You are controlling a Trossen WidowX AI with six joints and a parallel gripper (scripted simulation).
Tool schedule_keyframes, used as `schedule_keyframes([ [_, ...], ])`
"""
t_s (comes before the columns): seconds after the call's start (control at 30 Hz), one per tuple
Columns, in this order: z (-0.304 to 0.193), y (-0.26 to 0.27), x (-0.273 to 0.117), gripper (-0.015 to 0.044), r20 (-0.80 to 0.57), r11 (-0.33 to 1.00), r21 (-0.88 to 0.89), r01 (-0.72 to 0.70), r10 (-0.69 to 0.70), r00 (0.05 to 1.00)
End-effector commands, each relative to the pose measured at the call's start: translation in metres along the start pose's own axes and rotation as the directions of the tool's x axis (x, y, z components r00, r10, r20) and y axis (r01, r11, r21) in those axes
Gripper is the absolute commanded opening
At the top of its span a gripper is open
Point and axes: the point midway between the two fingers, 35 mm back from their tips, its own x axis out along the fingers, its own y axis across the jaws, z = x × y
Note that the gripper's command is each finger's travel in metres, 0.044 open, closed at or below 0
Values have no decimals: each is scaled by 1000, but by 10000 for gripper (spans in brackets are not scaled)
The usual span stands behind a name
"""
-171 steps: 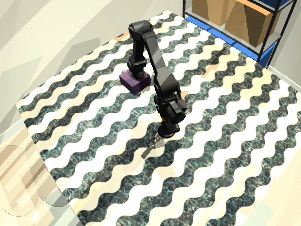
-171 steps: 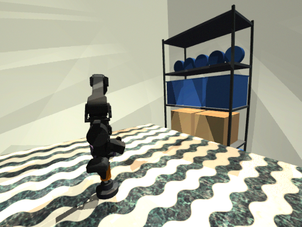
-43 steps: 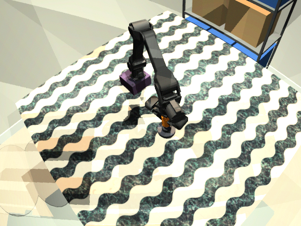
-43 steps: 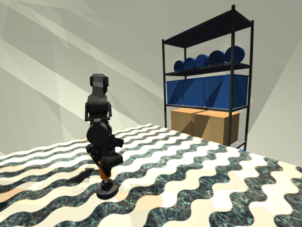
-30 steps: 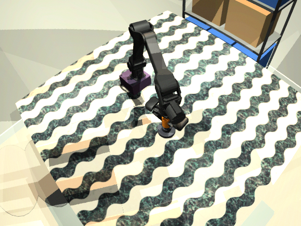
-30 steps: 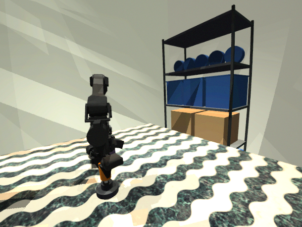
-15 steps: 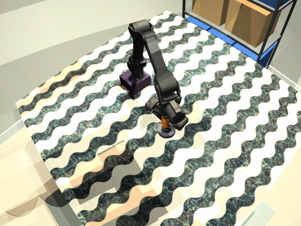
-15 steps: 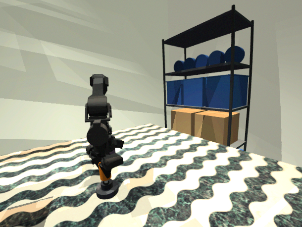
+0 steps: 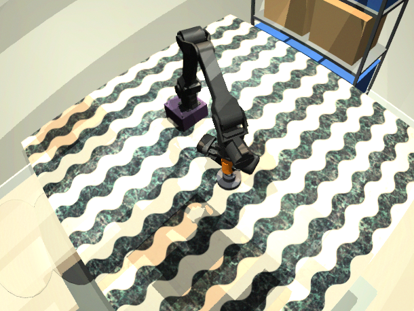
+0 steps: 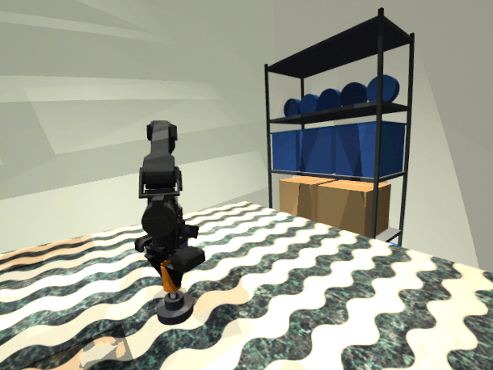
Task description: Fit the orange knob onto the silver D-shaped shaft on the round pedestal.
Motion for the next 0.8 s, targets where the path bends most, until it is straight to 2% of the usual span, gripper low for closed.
schedule_keyframes([
  [0.0, -1, -1, -4, 0, -7, 1000, -27, 6, -7, 1000],
  [0.77, -5, -7, 2, 0, -7, 1000, -27, 7, -7, 1000],
])
